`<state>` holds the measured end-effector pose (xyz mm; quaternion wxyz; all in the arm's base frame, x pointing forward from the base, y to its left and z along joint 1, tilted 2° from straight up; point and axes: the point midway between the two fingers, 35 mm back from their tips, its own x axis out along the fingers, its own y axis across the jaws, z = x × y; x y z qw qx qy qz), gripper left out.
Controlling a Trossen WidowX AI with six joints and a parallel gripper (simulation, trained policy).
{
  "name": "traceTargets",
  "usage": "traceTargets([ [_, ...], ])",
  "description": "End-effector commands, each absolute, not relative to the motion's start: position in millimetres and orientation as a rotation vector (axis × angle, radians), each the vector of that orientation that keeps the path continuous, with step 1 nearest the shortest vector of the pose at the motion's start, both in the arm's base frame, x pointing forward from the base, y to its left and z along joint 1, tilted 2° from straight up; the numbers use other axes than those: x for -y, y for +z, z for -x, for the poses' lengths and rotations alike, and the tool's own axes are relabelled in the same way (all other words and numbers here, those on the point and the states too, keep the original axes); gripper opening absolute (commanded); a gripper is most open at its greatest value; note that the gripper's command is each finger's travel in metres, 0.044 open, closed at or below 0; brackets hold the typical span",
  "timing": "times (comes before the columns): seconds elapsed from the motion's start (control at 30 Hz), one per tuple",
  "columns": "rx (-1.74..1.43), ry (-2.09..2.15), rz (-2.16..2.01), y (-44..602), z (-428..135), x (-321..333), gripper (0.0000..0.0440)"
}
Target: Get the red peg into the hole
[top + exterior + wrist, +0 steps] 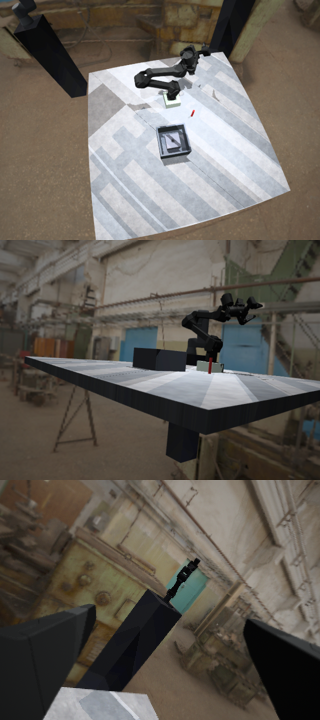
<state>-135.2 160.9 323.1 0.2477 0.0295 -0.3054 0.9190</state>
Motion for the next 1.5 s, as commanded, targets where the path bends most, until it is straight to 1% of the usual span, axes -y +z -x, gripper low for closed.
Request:
traceTargets([
  [0.0,0.640,2.455,-0.067,320,123,-181,0.0440],
  [0.4,0.200,2.245,-0.077,308,80,-223,0.0440],
  [0.77,-0.148,1.992,-0.124,289,32,-248,0.0440],
  [1.1,-0.420,1.726,-0.190,266,-13,-258,0.0440],
  [1.47,-0.676,1.405,-0.277,235,-60,-254,0.0440],
])
